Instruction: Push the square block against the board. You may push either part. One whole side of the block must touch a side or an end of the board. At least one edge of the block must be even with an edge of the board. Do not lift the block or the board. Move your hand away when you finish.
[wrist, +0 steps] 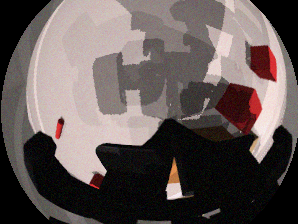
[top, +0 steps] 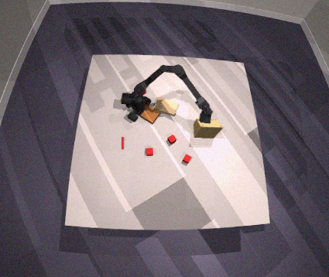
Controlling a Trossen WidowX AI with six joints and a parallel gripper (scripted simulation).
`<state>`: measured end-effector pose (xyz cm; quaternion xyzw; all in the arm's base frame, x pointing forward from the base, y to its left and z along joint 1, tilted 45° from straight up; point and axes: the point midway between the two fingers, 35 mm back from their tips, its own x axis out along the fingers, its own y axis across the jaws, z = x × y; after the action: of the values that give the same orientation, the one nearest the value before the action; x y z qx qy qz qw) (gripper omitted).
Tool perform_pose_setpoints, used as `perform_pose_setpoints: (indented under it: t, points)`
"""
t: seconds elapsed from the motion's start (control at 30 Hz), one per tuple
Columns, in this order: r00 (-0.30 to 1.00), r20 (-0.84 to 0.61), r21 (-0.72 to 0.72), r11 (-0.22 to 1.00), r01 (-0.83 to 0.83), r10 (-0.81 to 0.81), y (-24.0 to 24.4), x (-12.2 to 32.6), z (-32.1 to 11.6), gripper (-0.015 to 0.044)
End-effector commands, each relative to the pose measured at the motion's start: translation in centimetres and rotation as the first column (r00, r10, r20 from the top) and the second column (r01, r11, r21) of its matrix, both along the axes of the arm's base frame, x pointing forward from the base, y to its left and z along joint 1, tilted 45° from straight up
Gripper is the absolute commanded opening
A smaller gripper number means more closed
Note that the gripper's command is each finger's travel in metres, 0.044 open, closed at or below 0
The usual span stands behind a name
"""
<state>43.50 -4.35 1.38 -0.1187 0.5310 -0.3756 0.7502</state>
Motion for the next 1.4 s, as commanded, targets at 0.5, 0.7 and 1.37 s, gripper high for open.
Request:
perform_pose_setpoints:
  t: [0.5, 0.7, 1.37]
  points:
    - [1.000, -0.002, -0.001, 1.000, 0.000, 0.000, 0.5, -1.7, -0.9, 0.0000]
    - [1.000, -0.002, 0.000, 1.000, 0.000, 0.000, 0.7, -2.2, -1.1, 0.0000]
    - [1.000, -0.003, 0.000, 1.000, 0.000, 0.000, 1.1, -3.9, -1.9, 0.0000]
